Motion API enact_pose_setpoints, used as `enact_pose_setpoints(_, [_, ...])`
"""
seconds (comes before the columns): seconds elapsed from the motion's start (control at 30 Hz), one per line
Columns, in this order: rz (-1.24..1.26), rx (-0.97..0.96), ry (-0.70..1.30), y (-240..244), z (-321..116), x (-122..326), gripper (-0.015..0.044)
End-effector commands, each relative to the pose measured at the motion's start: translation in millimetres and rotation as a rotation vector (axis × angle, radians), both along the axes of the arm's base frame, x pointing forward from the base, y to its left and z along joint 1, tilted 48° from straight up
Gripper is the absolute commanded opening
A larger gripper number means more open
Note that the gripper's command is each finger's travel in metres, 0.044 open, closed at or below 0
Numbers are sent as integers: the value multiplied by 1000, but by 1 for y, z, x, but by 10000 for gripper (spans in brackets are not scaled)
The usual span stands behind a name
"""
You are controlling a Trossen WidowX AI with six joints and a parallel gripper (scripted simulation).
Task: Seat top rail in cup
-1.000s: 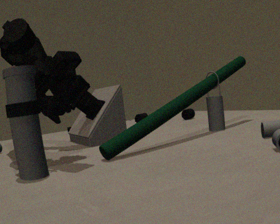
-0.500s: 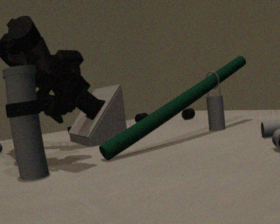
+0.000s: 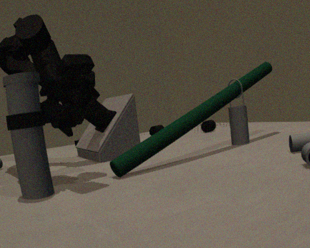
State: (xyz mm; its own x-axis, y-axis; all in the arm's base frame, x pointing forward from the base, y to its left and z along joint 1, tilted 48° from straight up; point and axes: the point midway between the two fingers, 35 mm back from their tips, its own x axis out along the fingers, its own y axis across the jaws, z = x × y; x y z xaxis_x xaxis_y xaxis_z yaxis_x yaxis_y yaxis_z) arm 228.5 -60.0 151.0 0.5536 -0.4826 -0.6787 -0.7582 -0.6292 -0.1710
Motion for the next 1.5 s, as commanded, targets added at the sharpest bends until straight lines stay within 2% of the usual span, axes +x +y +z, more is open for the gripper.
enact_pose_setpoints(0.0, [-25, 6, -30, 1, -1, 4, 0])
enact_pose_setpoints(0.97, [-175, 29, -193, 6, -3, 24, 0])
enact_pose_setpoints(1.47, [-177, 30, -195, 6, -3, 24, 0])
